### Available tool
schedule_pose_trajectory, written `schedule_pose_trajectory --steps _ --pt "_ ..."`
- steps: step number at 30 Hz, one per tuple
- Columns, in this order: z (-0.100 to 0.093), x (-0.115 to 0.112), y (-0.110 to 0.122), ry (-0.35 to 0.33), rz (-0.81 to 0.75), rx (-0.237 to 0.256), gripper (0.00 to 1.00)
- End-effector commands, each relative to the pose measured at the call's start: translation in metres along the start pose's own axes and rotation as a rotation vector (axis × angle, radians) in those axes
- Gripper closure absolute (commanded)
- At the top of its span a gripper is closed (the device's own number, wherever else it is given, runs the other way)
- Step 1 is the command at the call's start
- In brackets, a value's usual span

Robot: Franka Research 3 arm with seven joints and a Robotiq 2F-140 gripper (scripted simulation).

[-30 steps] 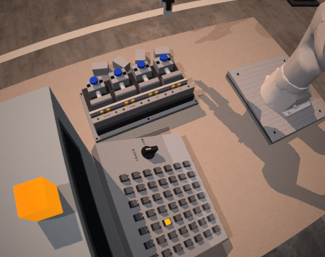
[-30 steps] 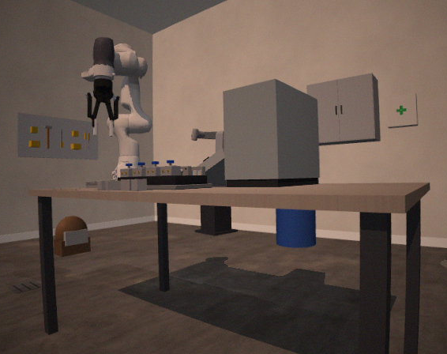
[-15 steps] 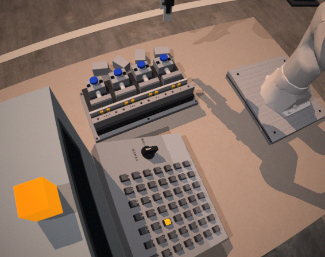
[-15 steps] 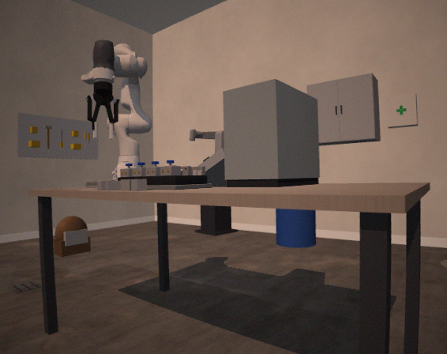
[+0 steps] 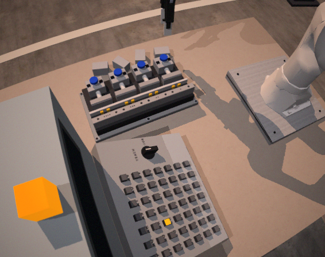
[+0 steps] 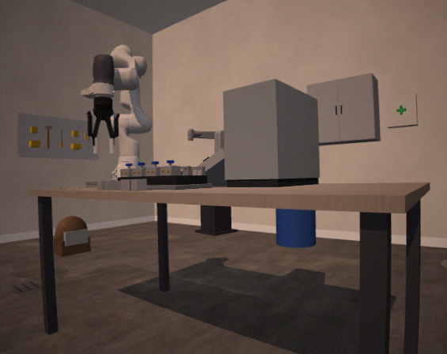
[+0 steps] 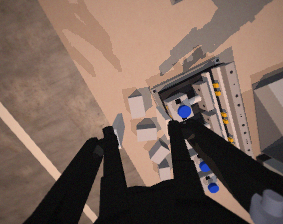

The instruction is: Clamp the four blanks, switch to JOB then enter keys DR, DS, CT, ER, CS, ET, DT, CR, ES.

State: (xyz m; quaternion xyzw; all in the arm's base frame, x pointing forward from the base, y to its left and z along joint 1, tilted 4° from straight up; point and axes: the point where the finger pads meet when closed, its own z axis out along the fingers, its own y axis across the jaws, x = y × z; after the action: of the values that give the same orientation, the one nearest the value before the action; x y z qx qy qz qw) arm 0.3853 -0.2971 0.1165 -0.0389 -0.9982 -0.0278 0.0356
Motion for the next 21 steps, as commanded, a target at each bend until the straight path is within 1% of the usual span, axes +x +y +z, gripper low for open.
schedule_pose_trajectory --steps 1,10,12,17,21 --pt "0.02 -0.008 -0.003 -0.021 -0.009 0.011 0.6" --pt "0.067 -0.009 -0.003 -0.021 -0.009 0.011 0.6" --pt "0.067 -0.009 -0.003 -0.021 -0.009 0.011 0.6" --pt "0.085 -0.01 -0.004 -0.021 -0.009 0.011 0.6" --pt "0.096 -0.01 -0.004 -0.021 -0.009 0.011 0.6"
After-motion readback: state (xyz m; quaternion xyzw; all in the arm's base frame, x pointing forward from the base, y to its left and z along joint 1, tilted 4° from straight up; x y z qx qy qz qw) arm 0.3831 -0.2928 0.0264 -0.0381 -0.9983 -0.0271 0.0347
